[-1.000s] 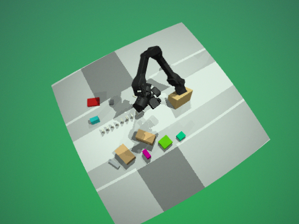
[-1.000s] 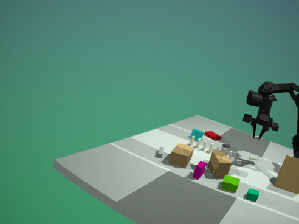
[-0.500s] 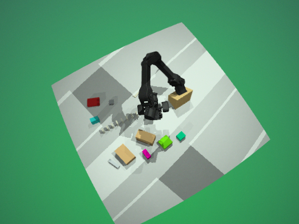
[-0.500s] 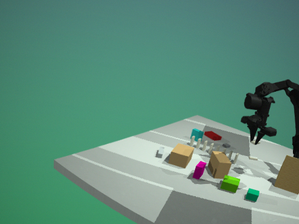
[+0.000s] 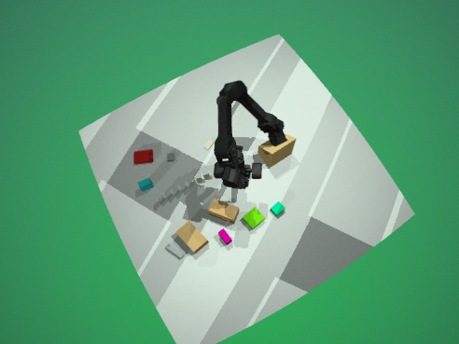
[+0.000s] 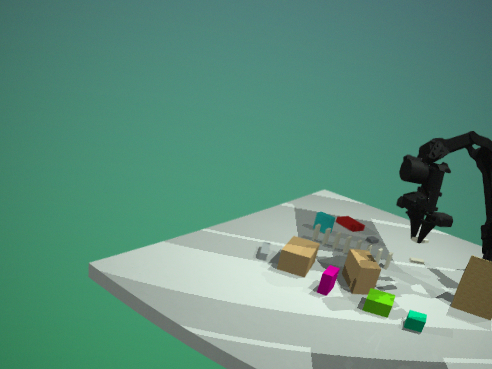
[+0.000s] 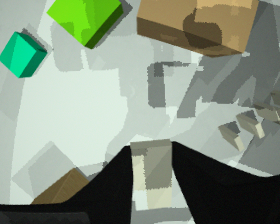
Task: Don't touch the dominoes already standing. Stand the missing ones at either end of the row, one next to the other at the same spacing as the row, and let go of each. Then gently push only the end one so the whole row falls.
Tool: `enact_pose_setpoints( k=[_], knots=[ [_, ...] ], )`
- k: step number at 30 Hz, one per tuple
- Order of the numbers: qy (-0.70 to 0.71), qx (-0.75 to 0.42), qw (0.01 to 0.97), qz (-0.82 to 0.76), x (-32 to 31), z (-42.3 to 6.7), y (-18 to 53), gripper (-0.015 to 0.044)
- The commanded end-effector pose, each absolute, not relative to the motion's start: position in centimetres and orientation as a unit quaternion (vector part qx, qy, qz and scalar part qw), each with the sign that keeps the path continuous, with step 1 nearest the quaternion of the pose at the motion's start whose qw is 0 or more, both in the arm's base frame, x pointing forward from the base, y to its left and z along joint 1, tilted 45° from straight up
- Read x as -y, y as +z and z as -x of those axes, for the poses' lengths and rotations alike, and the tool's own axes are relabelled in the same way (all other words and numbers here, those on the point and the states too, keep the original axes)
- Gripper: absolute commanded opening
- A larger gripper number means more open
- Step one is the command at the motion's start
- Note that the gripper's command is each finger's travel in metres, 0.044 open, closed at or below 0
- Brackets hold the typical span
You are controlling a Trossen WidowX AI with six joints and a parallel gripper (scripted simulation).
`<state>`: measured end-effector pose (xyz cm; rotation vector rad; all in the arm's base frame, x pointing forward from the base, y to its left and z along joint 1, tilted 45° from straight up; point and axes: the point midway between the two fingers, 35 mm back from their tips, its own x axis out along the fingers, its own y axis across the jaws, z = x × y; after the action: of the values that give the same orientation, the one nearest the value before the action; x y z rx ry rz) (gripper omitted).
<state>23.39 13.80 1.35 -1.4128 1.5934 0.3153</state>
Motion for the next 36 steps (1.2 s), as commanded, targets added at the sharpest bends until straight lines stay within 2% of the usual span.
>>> enact_pose_setpoints(
  k=[1,18,36],
  knots=[
    [0.157,-0.665,0.484,0.546,-12.8,-23.1,0.5,0.0107],
    [0.298,-0.647,0.563,0.42,-11.2,-22.5,-2.0,0.0107],
    [0.419,-0.519,0.663,0.341,-10.6,-22.8,-2.4,0.0107]
  ],
)
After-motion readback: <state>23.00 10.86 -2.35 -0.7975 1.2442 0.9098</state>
